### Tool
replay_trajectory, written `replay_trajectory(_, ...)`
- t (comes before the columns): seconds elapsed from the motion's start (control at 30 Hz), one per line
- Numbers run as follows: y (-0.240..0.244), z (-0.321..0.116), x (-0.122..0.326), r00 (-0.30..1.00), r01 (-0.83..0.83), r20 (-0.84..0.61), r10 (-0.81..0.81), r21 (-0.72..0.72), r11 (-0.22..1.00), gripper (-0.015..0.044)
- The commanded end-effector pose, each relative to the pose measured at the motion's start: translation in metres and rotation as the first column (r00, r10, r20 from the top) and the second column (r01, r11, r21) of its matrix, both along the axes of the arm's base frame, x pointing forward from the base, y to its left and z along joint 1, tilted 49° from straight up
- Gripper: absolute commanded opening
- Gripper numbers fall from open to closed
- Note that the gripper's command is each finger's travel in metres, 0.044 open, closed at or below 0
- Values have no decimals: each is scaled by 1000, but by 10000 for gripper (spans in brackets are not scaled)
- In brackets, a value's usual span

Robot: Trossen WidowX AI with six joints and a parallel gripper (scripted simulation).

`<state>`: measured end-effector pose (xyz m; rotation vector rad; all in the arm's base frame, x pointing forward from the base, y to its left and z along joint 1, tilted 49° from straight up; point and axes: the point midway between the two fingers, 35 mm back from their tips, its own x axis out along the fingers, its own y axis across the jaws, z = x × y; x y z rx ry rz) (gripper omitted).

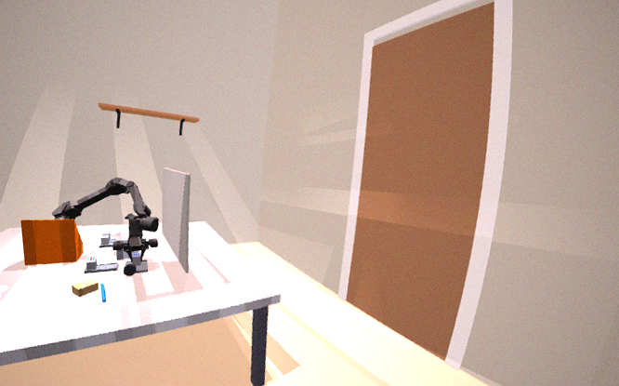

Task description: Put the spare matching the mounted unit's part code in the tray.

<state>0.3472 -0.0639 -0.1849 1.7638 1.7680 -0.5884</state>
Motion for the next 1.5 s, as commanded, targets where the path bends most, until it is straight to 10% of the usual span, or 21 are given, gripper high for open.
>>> replay_trajectory(0.0, 2, -2, -2, 1000, 8, -4, -8, 5, 1000, 0)
replay_trajectory(0.1, 5, -4, -2, 1000, 8, -5, -8, 6, 1000, 0)
replay_trajectory(0.67, 1, -1, 0, 1000, 0, 0, 0, 1, 1000, 440)
replay_trajectory(0.9, -77, 66, -6, 1000, 8, -5, -8, -1, 1000, 440)
replay_trajectory(1.47, -81, 65, -5, 999, 32, 1, -32, -4, 999, 440)
